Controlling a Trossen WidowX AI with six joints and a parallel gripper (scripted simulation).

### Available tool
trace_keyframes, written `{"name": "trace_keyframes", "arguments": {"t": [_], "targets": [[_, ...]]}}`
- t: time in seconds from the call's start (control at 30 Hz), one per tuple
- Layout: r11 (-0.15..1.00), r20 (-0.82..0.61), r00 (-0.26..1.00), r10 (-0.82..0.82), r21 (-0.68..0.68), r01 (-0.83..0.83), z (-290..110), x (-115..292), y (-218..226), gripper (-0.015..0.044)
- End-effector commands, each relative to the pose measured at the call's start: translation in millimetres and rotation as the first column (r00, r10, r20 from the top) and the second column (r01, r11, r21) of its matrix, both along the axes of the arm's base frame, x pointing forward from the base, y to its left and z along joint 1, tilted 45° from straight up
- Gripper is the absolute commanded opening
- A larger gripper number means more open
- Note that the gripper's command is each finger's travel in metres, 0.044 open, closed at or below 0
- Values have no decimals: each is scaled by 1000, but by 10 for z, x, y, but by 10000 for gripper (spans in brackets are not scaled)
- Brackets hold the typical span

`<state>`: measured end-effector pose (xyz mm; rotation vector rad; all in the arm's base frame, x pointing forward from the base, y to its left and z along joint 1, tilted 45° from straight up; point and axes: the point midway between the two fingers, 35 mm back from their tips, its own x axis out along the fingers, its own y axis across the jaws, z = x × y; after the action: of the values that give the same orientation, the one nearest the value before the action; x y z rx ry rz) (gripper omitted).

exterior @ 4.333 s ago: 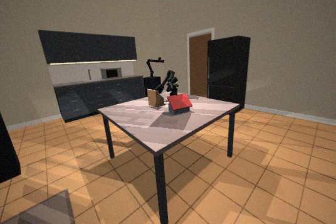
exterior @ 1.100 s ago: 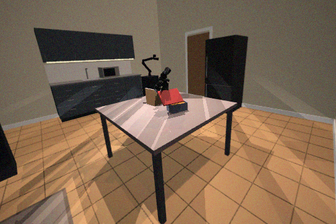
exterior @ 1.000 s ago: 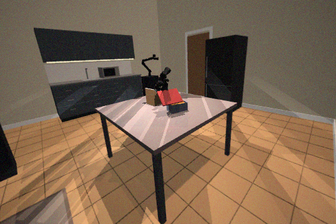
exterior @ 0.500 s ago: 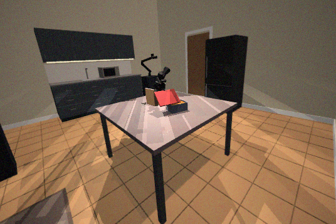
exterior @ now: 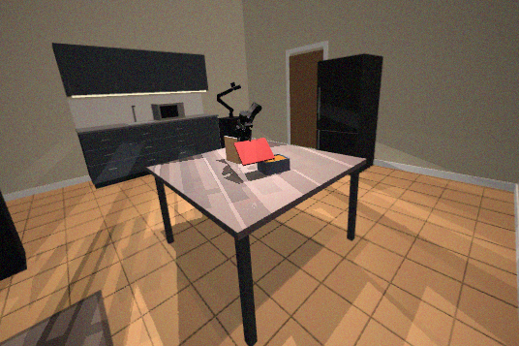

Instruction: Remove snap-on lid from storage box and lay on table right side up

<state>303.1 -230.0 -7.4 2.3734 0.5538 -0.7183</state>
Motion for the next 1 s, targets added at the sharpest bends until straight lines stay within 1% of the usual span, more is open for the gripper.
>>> {"name": "trace_keyframes", "arguments": {"t": [0.0,0.97], "targets": [[1000,13,1000,-1,-15,1,-6,-20,-90,0],[1000,12,1000,-1,-18,1,-378,-295,-446,0]]}}
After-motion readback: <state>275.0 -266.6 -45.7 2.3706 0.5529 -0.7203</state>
